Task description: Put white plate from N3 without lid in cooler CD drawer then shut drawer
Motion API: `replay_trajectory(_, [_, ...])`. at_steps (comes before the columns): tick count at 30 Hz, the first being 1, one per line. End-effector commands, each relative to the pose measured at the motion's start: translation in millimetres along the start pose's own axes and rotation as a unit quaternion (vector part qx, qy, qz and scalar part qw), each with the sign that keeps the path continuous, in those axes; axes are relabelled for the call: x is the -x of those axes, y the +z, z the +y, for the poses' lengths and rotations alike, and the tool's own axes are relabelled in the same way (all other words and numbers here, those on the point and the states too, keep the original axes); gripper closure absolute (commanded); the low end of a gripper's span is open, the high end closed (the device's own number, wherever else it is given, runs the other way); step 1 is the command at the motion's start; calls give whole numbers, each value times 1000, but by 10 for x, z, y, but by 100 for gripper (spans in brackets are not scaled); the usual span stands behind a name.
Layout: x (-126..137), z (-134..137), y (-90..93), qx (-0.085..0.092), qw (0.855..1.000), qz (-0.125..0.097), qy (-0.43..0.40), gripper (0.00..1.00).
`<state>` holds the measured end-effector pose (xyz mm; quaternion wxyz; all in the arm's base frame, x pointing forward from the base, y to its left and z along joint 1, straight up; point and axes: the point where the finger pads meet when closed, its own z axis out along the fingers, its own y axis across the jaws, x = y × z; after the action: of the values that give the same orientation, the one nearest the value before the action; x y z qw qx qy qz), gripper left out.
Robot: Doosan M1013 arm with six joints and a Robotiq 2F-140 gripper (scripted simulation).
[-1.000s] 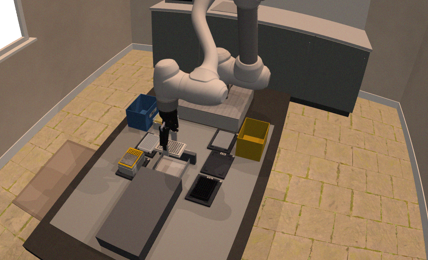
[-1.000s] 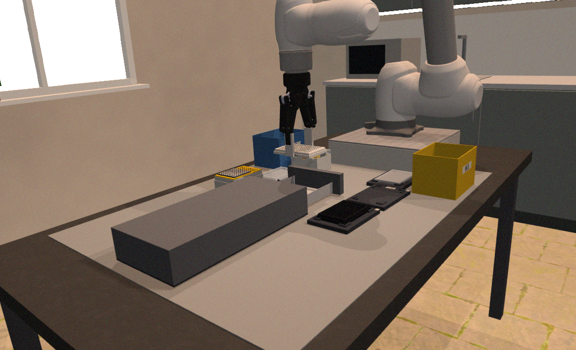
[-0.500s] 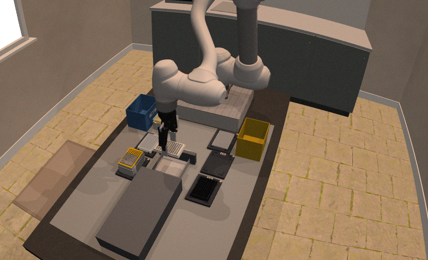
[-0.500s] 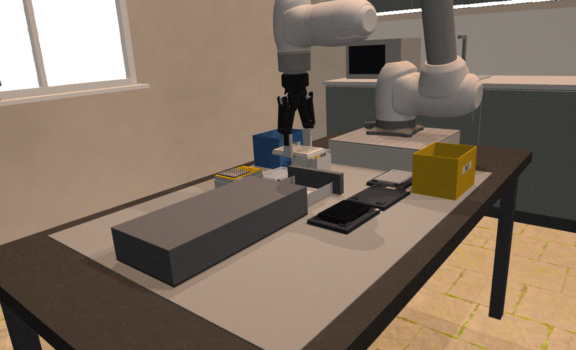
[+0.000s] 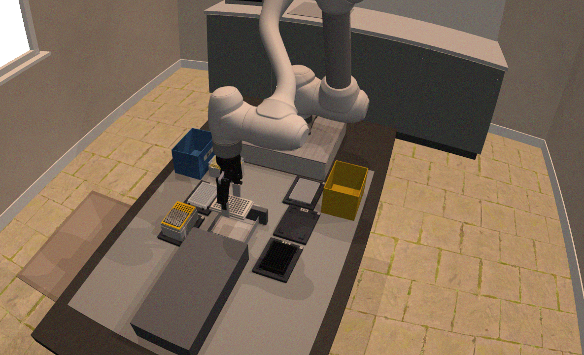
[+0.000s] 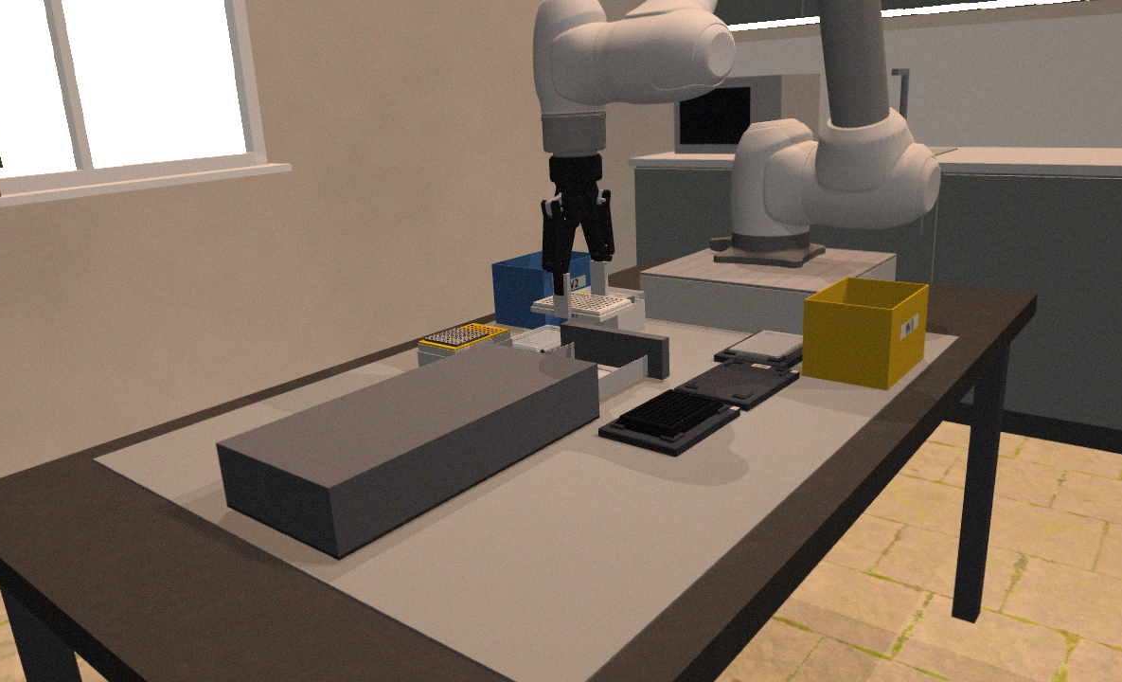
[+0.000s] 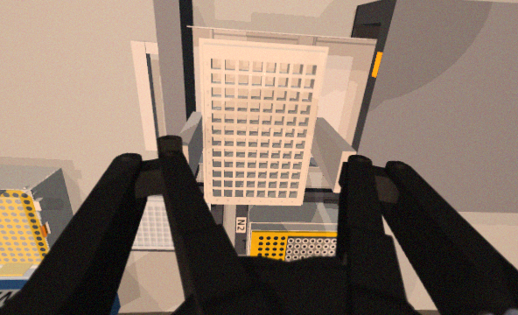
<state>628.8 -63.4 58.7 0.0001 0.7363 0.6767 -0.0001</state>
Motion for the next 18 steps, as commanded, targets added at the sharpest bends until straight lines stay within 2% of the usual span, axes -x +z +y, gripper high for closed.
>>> replay_trajectory(1, [-1,0,49,0,1000,0,0,100])
replay_trajectory(18, [-3,-1,249,0,1000,0,0,100])
